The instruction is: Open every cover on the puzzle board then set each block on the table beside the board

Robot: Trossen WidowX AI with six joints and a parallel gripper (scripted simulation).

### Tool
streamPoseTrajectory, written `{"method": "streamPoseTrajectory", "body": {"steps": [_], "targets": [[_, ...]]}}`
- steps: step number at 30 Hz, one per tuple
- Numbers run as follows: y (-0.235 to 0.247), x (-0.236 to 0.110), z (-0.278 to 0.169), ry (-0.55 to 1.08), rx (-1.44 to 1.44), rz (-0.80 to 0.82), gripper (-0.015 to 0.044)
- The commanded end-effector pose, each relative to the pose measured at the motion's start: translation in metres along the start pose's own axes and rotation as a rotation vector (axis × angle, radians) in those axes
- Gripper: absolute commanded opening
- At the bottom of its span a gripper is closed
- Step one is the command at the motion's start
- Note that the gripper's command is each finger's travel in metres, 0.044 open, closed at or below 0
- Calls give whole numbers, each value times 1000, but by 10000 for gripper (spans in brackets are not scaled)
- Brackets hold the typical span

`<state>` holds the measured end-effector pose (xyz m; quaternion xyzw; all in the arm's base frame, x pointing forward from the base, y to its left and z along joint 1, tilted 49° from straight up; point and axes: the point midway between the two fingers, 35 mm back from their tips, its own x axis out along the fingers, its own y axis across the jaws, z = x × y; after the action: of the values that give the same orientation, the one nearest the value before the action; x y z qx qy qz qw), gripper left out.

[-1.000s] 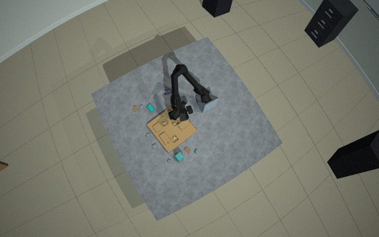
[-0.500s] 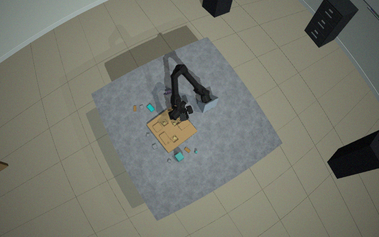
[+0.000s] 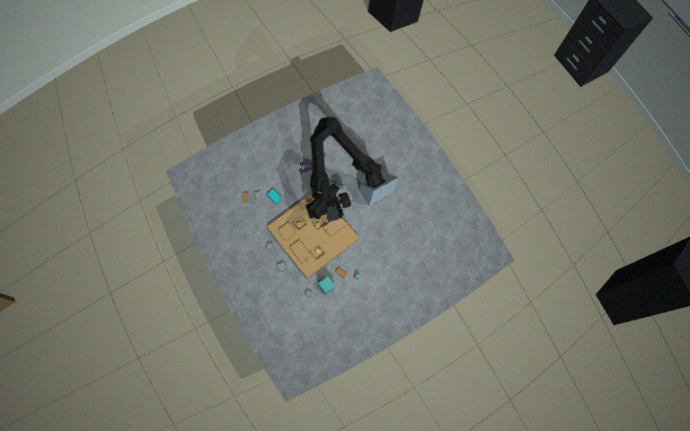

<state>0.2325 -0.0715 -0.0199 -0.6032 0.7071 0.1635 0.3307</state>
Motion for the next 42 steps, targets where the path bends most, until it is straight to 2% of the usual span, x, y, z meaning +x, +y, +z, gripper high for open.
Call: {"method": "streamPoseTrajectory", "body": {"steps": [1,42], "targets": [[1,5,-1,6,-6,2,144],[2,30,-2,8,-6,2,144]]}}
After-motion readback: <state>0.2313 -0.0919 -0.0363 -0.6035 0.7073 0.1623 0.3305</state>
